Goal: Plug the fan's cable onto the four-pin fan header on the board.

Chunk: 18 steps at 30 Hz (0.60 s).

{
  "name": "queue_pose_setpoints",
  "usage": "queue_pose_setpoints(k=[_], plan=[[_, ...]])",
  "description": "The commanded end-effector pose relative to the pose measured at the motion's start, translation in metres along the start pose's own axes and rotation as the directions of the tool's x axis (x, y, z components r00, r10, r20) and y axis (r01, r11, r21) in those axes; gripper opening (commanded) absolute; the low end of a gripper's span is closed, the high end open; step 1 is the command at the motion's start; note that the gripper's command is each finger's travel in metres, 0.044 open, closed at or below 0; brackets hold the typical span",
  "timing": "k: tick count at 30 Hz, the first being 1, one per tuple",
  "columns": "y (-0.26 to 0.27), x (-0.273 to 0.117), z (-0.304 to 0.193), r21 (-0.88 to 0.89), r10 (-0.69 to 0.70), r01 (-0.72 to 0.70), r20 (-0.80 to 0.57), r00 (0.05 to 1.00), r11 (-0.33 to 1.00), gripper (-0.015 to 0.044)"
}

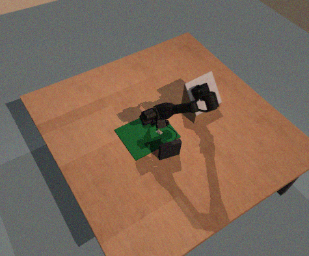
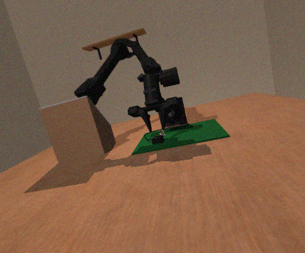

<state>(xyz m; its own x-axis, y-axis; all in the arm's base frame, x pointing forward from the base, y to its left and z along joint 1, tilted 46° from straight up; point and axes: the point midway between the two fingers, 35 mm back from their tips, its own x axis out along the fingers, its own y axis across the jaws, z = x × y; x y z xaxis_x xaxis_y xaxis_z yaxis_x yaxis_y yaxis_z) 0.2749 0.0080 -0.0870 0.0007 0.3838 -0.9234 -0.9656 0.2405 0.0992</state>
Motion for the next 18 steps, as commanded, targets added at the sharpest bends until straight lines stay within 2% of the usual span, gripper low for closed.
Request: queue_pose_setpoints(k=[1,18], plan=[[0.001,0.008,0.003,0.003,0.006,-0.006,0.002,1.000,1.000,0.0210],[0.002,0.030,0.013,0.003,0.007,-0.007,0.003,1.000,1.000,0.0210]])
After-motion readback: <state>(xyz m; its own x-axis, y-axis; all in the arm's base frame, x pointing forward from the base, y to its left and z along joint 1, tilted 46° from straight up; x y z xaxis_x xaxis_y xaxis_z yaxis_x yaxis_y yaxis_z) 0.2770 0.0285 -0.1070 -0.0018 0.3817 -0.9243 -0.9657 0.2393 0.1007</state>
